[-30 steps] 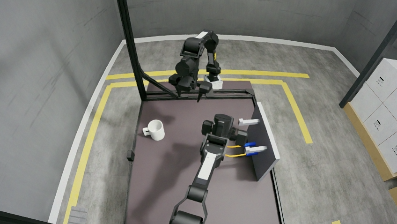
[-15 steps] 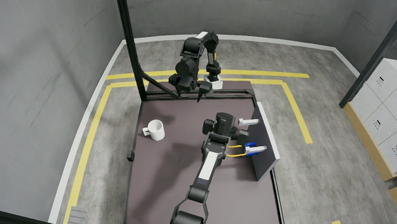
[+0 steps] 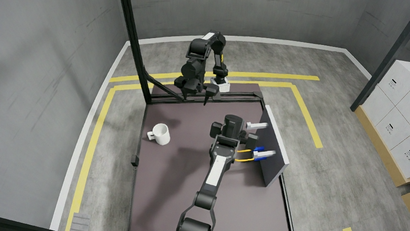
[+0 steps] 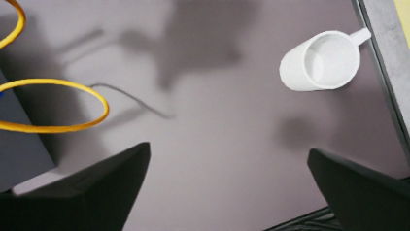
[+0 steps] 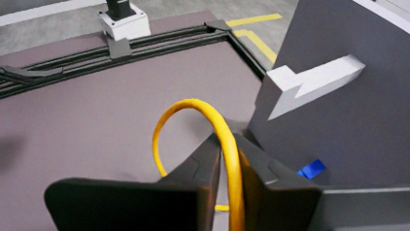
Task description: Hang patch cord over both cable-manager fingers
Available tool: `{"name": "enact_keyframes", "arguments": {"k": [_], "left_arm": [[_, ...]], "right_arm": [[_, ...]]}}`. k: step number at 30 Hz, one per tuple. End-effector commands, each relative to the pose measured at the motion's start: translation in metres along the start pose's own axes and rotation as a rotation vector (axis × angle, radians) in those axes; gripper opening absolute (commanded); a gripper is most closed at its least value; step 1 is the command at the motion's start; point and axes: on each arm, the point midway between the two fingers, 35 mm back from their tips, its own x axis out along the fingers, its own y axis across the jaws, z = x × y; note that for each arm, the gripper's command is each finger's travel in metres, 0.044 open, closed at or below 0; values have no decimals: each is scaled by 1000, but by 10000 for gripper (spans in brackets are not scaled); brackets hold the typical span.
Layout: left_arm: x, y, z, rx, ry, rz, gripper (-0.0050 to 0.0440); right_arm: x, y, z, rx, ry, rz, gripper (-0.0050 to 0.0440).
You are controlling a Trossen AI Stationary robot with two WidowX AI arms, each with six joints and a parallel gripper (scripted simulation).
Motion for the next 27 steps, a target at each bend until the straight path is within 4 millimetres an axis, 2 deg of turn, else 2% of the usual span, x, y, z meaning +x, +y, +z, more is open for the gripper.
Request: {"name": "enact_keyframes", "arguments": {"k": [1,27], "left_arm": [[-8,-1,-1,1,-17,-1,440],[-8,-1,-1,1,-17,-1,440]], "right_arm": [[-19,-4,32,19,-58,1,25],[-23,-10,36,38,-39,7,25]]}}
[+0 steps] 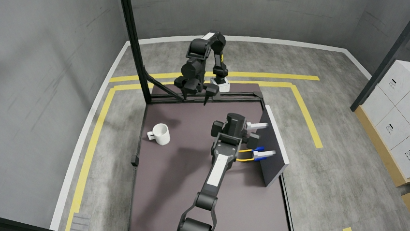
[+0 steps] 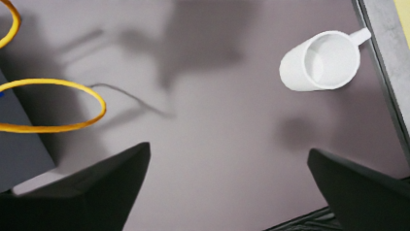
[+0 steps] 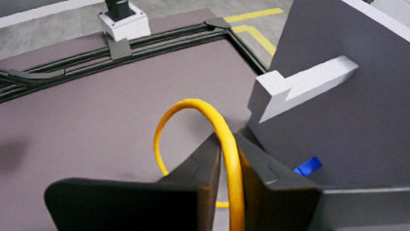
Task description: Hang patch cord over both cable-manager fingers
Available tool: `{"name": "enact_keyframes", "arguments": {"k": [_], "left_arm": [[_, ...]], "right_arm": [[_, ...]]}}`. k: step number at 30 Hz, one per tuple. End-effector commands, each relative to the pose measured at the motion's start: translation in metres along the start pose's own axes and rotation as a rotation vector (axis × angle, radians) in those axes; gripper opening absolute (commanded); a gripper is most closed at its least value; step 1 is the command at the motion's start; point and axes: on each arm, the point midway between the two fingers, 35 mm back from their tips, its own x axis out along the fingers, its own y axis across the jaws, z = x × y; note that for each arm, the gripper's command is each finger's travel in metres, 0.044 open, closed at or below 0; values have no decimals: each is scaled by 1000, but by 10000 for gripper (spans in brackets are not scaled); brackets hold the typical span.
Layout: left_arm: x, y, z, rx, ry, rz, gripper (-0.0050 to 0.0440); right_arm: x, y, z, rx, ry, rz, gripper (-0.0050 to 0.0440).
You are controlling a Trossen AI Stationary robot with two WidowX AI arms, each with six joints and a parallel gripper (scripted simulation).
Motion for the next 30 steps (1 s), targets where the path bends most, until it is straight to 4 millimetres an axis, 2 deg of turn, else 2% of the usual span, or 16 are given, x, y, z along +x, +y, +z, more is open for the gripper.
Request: {"name": "enact_keyframes", "arguments": {"k": [1,30], "left_arm": [[-8,-1,-1,1,-17,-1,440],[-8,-1,-1,1,-17,-1,440]], "right_arm": [[-19,-5,31,18,-59,0,25],[-24,-8,34,32,-45,5,25]]}}
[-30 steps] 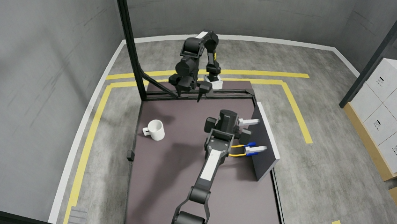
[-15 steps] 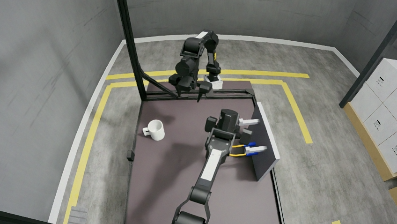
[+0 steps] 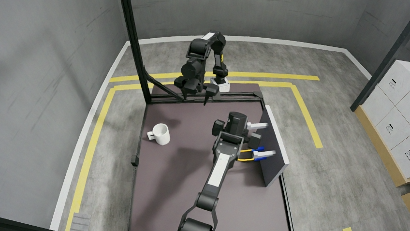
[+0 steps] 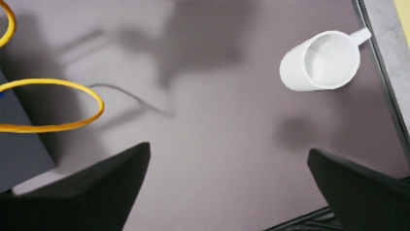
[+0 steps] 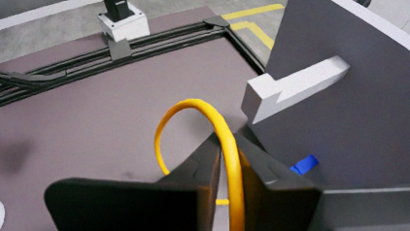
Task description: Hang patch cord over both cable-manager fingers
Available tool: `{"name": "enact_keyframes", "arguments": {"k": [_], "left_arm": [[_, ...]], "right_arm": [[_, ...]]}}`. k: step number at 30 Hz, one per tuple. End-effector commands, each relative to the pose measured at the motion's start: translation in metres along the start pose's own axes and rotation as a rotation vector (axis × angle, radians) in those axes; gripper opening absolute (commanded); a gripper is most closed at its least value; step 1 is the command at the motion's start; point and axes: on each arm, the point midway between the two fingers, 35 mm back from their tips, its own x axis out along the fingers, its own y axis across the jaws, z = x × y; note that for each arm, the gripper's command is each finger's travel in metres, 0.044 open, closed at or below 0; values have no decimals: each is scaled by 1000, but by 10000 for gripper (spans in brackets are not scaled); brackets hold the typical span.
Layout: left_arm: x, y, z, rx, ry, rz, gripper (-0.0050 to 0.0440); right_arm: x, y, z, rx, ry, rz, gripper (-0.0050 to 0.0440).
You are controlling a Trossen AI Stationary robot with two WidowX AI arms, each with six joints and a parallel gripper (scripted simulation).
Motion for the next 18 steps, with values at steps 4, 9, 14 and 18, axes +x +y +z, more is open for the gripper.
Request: {"name": "enact_keyframes", "arguments": {"k": [4,9,14,18], "left_arm": [[-8,-1,-1,1,-17,-1,440],[-8,-1,-1,1,-17,-1,440],[-8,-1,-1,1,-17,-1,440],[-8,-1,-1,1,-17,-1,440]], "right_arm": [[-20,-3,30,16,-60,2,25],[-21,-4,30,18,-58,3,25],[-21,-4,31,19,-57,3,25],[-22,-4,31,20,-56,3,25]]}}
